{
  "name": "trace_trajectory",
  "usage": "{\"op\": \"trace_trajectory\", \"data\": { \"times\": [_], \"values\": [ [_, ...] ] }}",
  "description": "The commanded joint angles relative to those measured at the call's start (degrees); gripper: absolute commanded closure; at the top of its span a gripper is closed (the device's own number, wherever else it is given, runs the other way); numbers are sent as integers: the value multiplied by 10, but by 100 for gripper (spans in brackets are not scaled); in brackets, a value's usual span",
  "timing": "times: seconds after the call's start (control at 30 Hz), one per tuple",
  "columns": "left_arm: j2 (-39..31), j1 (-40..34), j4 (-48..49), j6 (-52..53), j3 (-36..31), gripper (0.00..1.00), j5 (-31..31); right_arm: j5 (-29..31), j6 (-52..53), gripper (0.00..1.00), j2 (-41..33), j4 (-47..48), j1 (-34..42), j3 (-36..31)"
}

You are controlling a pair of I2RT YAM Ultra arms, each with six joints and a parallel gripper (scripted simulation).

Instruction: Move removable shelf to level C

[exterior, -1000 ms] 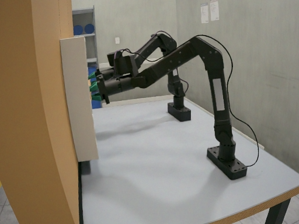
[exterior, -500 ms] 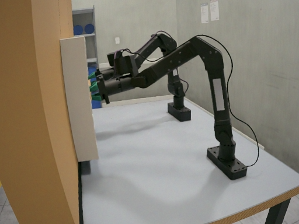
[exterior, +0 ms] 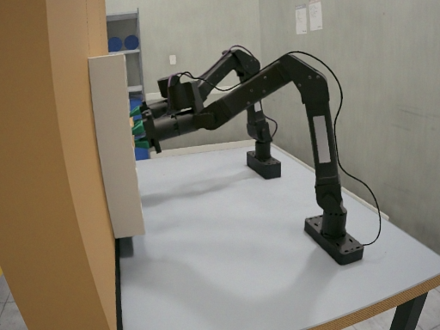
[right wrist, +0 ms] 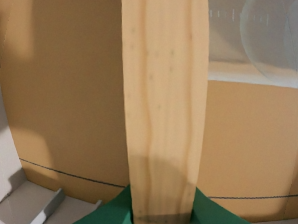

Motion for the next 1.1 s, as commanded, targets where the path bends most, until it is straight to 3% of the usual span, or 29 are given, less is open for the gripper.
{"op": "trace_trajectory", "data": {
  "times": [0.0,0.47,1.07],
  "values": [
    [-12,6,66,42,29,100,-9,0,-24,100,-13,66,-5,34],
    [45,8,205,42,-53,100,-6,-2,-23,100,64,213,-6,-39],
    [53,8,224,46,-58,100,-4,-3,-24,100,73,230,-7,-42]
  ]
}}
